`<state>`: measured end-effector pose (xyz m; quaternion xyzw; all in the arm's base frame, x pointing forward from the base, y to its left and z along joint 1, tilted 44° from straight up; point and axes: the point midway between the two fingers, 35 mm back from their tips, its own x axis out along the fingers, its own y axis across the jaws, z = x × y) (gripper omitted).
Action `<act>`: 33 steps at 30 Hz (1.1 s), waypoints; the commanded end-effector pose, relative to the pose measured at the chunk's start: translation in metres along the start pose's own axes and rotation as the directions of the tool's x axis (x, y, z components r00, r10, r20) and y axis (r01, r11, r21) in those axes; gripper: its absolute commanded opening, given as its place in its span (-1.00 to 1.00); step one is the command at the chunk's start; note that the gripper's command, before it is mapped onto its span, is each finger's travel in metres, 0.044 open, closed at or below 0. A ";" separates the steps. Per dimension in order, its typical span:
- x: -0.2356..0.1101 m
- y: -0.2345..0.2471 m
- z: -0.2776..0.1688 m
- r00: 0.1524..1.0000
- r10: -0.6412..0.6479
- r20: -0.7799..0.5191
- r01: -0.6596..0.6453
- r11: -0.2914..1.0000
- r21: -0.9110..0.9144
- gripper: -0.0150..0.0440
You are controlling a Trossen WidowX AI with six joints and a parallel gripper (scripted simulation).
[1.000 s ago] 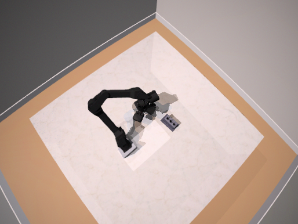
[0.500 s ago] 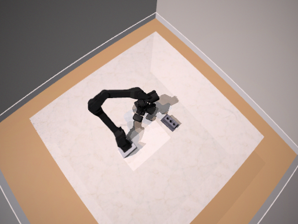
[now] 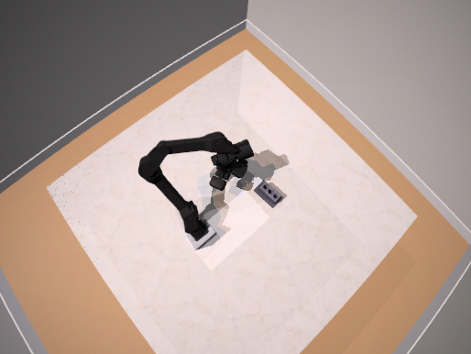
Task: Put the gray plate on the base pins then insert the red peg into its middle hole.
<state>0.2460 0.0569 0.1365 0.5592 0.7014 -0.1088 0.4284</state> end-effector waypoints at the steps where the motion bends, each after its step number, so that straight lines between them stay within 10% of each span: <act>1: -0.012 0.001 0.001 1.000 0.003 0.010 -0.003 1.000 -0.001 -0.49; 33: -0.037 0.019 0.061 1.000 0.004 0.028 -0.004 1.000 -0.002 -0.49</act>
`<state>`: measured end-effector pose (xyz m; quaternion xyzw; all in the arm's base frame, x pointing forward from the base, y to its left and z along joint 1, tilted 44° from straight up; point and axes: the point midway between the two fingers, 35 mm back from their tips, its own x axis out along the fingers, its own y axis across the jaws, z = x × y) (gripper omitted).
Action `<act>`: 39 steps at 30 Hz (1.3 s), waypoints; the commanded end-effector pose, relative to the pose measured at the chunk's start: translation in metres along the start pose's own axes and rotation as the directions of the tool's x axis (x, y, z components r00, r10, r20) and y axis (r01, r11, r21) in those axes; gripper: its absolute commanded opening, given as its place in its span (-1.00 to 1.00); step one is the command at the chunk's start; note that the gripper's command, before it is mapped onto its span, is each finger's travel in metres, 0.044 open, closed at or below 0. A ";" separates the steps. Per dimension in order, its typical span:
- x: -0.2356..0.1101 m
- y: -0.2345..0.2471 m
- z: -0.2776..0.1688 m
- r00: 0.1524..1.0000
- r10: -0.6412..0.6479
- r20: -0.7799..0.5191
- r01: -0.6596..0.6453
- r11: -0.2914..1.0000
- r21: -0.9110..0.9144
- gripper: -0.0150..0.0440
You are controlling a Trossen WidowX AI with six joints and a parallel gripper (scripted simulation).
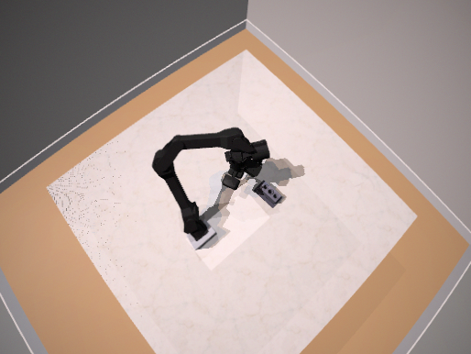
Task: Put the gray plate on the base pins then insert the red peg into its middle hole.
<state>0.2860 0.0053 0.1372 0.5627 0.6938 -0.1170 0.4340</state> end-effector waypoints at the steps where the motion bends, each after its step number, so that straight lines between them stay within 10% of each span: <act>1: 0.000 0.002 0.013 1.000 -0.005 0.006 0.005 1.000 -0.014 -0.49; 39: 0.005 0.002 0.133 0.999 -0.030 -0.016 0.029 0.999 -0.033 -0.49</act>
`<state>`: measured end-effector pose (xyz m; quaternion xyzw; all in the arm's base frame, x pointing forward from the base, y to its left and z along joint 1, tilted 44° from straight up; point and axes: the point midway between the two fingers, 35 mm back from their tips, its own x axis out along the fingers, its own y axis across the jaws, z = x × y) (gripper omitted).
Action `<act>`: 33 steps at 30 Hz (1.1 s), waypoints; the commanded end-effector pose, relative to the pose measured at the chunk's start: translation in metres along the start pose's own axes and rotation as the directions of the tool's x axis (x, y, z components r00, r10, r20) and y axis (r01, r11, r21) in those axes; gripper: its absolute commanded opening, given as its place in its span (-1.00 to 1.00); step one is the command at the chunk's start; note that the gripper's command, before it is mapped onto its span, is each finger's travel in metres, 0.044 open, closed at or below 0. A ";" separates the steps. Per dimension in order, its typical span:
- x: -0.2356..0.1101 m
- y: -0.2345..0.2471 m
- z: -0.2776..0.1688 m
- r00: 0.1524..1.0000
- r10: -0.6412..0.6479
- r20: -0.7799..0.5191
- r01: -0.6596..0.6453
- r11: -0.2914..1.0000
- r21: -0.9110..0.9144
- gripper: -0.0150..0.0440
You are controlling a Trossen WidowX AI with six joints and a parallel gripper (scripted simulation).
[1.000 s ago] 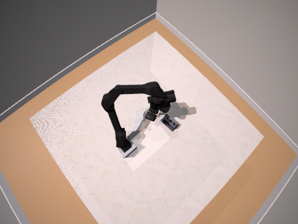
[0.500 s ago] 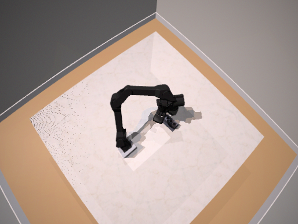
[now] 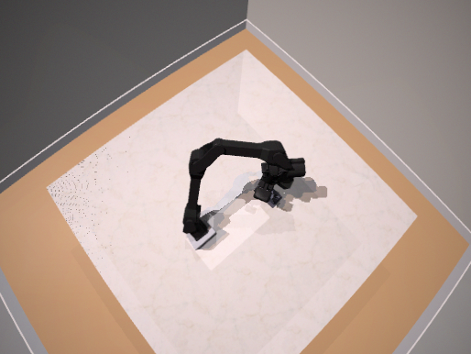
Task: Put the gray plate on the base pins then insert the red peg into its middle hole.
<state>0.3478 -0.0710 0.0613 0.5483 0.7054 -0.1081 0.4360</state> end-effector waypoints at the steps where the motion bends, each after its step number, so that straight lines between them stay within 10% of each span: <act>1: 0.001 -0.003 0.012 1.000 -0.005 -0.005 0.005 1.000 -0.003 -0.49; 33: 0.006 -0.010 0.039 1.000 -0.007 -0.019 0.007 1.000 -0.004 -0.49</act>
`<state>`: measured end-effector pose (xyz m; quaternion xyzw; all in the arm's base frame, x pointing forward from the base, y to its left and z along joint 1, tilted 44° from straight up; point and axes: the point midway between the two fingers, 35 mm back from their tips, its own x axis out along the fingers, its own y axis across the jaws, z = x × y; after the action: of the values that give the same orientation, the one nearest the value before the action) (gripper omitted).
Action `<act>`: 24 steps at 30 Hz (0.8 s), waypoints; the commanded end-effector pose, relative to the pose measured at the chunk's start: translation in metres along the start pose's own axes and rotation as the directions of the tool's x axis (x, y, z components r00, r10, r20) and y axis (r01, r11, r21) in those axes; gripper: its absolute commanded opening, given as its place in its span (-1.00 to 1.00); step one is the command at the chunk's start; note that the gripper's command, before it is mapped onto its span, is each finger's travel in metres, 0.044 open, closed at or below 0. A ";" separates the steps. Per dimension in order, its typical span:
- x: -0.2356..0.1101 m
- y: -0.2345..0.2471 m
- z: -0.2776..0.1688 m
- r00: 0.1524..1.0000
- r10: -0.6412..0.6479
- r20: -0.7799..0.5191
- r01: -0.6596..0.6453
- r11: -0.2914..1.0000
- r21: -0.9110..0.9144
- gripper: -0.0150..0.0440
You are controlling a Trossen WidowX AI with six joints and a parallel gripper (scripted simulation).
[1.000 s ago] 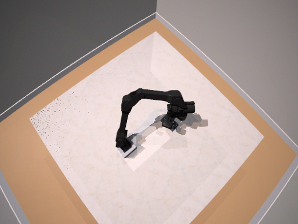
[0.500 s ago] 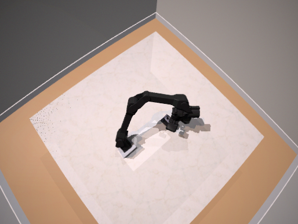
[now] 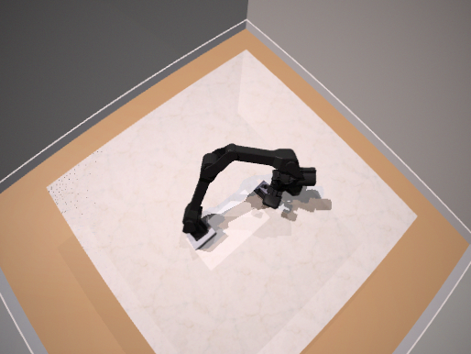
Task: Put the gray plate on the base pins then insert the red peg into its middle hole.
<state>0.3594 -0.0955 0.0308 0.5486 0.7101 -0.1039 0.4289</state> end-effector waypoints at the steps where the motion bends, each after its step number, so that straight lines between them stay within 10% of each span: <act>1: 0.000 -0.001 -0.002 1.000 -0.005 0.000 0.005 1.000 -0.005 -0.49; 24: 0.000 -0.001 -0.003 1.000 -0.002 -0.003 0.002 1.000 0.001 -0.49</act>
<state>0.3569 -0.0937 0.0323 0.5484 0.7112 -0.1039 0.4274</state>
